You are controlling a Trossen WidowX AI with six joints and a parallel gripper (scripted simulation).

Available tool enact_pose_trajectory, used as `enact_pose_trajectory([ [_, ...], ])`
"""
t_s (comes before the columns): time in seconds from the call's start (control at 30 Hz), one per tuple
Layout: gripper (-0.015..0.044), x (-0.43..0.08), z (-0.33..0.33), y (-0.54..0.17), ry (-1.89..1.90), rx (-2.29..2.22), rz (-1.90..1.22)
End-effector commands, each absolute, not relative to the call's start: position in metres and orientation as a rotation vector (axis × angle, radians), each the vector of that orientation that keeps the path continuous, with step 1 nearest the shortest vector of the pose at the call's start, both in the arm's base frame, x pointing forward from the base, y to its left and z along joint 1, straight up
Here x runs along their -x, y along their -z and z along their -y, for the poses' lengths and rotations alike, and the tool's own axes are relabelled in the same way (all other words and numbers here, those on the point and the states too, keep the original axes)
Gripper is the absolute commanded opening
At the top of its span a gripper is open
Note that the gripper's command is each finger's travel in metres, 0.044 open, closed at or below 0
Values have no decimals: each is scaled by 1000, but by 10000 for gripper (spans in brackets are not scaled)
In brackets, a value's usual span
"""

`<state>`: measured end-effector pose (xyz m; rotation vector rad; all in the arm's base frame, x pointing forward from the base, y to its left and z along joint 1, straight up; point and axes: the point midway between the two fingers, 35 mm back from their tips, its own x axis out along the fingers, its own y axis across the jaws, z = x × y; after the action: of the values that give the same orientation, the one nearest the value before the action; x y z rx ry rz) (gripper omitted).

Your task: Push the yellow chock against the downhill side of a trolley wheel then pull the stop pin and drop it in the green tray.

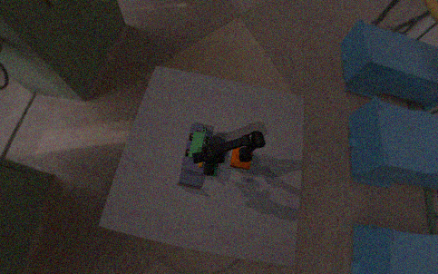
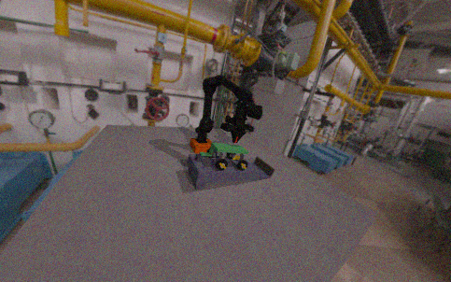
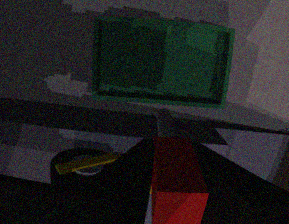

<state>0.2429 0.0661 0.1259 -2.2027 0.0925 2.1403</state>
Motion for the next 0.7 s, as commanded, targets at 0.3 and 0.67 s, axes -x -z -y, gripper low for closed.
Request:
enact_pose_trajectory([
  [0.3,0,-224,-69,-107,-2151,2193,-76],
  [0.67,0,-228,-80,-77,-2061,2117,104],
])
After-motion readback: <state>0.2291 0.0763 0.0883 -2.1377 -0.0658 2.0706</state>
